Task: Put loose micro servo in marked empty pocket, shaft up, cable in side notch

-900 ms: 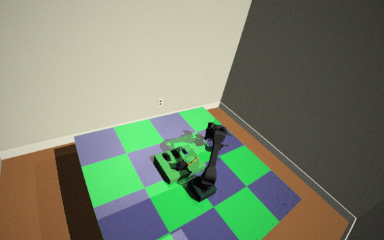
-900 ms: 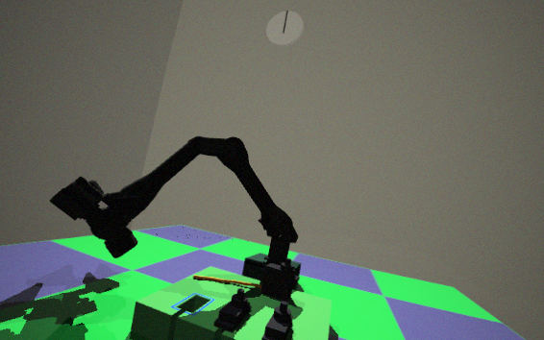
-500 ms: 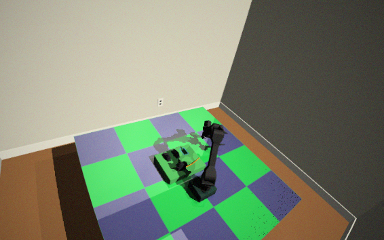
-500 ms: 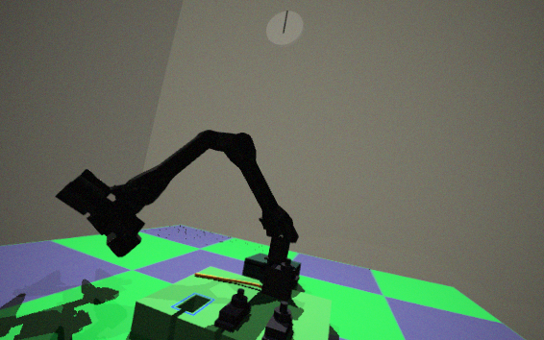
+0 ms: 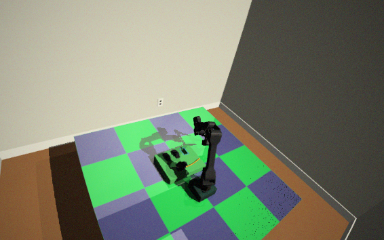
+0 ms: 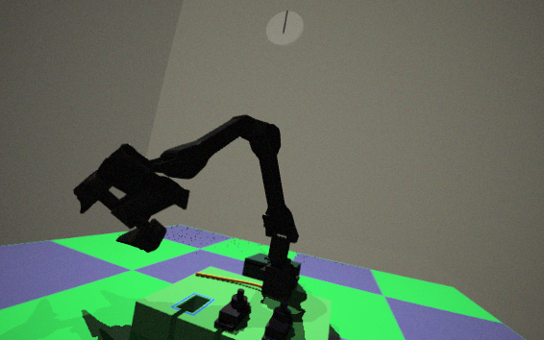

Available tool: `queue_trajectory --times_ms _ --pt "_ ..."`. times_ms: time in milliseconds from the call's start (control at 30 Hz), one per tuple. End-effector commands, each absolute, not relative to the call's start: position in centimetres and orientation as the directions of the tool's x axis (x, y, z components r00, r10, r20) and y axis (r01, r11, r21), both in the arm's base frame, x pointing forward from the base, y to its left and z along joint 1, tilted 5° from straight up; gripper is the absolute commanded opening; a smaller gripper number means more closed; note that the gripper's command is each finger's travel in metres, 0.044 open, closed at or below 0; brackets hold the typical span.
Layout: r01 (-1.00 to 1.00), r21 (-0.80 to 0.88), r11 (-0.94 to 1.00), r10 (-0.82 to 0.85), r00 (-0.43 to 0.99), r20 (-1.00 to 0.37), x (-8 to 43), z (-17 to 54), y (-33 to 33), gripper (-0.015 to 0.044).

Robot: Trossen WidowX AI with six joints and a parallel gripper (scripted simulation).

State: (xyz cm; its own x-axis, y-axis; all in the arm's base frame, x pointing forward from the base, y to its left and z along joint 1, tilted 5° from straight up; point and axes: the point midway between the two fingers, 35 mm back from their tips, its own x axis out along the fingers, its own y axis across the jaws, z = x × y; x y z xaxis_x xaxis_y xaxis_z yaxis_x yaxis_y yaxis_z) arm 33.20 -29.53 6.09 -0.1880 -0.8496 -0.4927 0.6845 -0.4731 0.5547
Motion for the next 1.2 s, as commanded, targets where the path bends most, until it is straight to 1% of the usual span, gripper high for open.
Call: queue_trajectory --times_ms 0,300,567,867,1167 --pt "0.725 0.507 -0.465 -0.803 -0.105 -0.587 34.0 6.4 -26.0 0.044" --pt "0.822 0.382 -0.423 -0.645 0.023 -0.764 34.1 6.8 -17.9 0.044" --pt "0.899 0.252 -0.357 -0.456 0.068 -0.887 32.0 7.4 -10.6 0.044" --pt "0.963 0.09 -0.252 -0.213 0.035 -0.977 27.3 8.4 -2.8 0.044" --pt "0.989 -0.064 -0.134 0.004 -0.064 -0.998 21.4 9.7 3.3 0.044"
